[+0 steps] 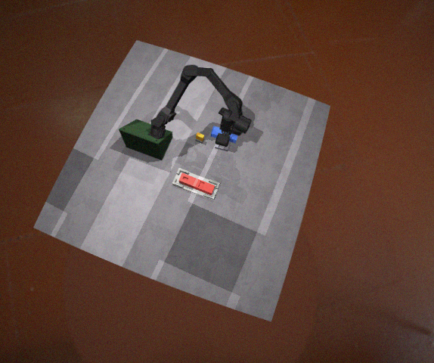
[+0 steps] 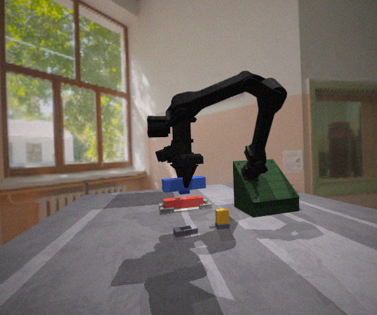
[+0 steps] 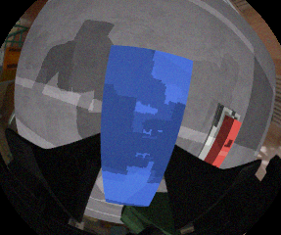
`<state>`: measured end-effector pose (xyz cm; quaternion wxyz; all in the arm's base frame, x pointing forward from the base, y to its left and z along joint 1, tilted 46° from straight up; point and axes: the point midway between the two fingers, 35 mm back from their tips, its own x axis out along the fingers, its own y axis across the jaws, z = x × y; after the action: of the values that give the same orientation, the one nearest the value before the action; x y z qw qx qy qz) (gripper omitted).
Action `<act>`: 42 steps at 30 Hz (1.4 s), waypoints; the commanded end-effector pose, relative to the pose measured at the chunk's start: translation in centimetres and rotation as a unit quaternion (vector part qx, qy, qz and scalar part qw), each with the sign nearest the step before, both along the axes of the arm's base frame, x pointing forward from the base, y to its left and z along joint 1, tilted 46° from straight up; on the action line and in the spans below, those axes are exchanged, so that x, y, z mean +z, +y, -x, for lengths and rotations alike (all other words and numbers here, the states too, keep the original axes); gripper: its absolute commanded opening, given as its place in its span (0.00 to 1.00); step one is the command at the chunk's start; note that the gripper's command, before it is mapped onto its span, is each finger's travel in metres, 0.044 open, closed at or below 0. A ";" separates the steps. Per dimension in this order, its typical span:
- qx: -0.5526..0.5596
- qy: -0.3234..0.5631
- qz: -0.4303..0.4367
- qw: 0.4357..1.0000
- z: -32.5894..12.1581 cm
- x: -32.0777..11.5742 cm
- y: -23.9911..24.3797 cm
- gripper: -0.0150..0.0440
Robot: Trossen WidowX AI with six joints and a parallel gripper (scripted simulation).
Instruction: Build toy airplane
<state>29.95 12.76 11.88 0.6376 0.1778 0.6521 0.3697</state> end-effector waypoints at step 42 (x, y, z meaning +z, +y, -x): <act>0.259 -0.262 -0.031 0.929 -3.3 -10.8 -8.2 0.25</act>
<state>33.11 5.39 2.14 0.6639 -0.0561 0.4922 0.5603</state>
